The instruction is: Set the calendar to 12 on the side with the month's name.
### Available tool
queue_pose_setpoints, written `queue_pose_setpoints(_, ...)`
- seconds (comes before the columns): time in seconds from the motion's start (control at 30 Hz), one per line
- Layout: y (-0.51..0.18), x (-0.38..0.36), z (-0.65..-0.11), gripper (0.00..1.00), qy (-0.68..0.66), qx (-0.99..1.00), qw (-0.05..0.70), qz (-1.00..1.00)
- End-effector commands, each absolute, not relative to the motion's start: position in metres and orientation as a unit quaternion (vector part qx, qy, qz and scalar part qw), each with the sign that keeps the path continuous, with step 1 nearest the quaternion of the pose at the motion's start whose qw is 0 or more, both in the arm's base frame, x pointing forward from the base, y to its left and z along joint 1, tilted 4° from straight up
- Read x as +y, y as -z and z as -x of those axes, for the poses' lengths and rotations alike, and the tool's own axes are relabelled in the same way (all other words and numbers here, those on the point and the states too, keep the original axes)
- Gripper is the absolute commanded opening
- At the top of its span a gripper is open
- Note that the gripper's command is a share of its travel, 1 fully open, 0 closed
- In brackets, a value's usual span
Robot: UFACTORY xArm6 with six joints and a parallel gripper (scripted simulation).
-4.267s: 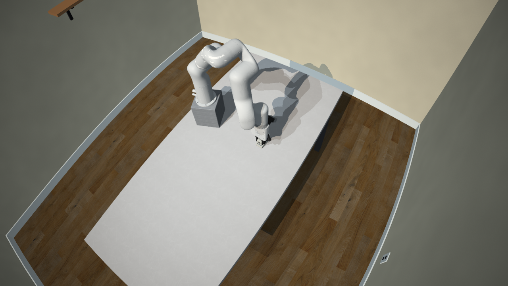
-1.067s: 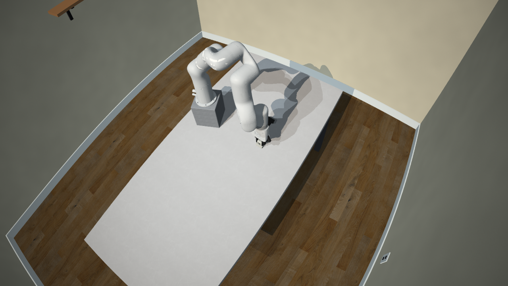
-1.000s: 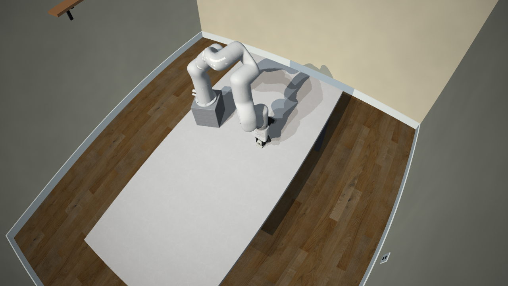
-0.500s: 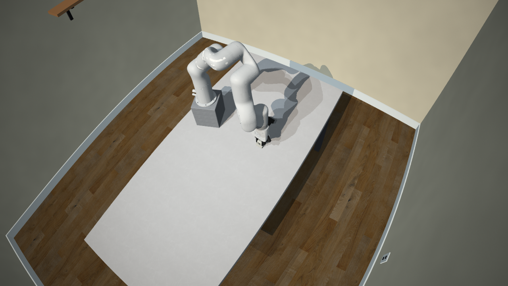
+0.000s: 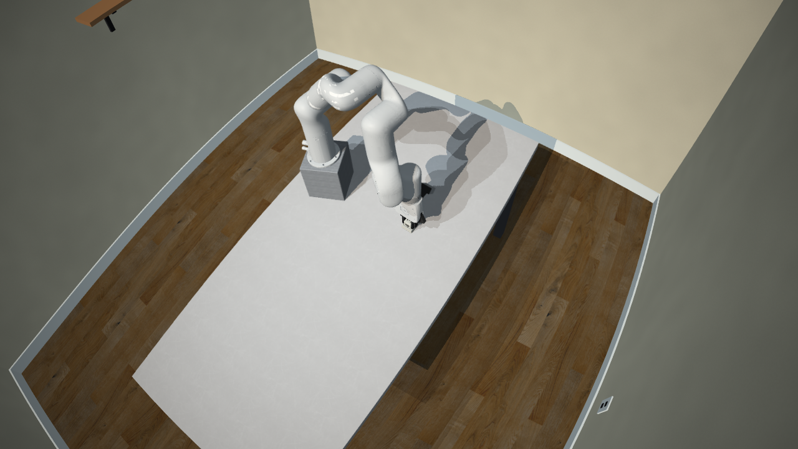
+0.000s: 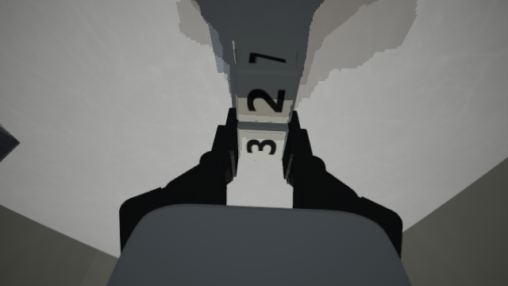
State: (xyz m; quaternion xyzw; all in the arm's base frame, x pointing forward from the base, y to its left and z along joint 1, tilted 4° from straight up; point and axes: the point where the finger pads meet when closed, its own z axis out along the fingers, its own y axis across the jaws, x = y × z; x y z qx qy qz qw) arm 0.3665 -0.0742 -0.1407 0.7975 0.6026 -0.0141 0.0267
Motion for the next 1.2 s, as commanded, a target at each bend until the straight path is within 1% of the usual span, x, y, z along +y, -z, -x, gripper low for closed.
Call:
queue_pose_setpoints(0.0, 0.1399, -0.0745, -0.3678, 0.29, 0.013, 0.603, 0.028, -0.797)
queue_pose_setpoints(0.33, 0.1399, -0.0745, -0.3678, 0.29, 0.013, 0.603, 0.028, -0.797)
queue_pose_setpoints(0.37, 0.1399, -0.0745, -0.3678, 0.33, 0.013, 0.603, 0.028, -0.797)
queue_pose_setpoints(0.43, 0.1399, -0.0745, -0.3678, 0.33, 0.013, 0.603, 0.028, -0.797)
queue_pose_setpoints(0.47, 0.1399, -0.0745, -0.3678, 0.37, 0.013, 0.603, 0.028, -0.797)
queue_pose_setpoints(0.53, 0.1399, -0.0745, -0.3678, 0.37, 0.013, 0.603, 0.028, -0.797)
queue_pose_setpoints(0.57, 0.1399, -0.0745, -0.3678, 0.41, 0.013, 0.603, 0.028, -0.797)
queue_pose_setpoints(0.63, 0.1399, -0.0745, -0.3678, 0.41, 0.013, 0.603, 0.028, -0.797)
queue_pose_setpoints(0.67, 0.1399, -0.0745, -0.3678, 0.45, 0.013, 0.603, 0.028, -0.797)
queue_pose_setpoints(0.73, 0.1399, -0.0745, -0.3678, 0.45, 0.013, 0.603, 0.028, -0.797)
queue_pose_setpoints(0.77, 0.1399, -0.0745, -0.3678, 0.49, 0.013, 0.603, 0.028, -0.797)
queue_pose_setpoints(1.17, 0.1397, -0.0745, -0.3678, 0.49, 0.013, 0.603, 0.028, -0.797)
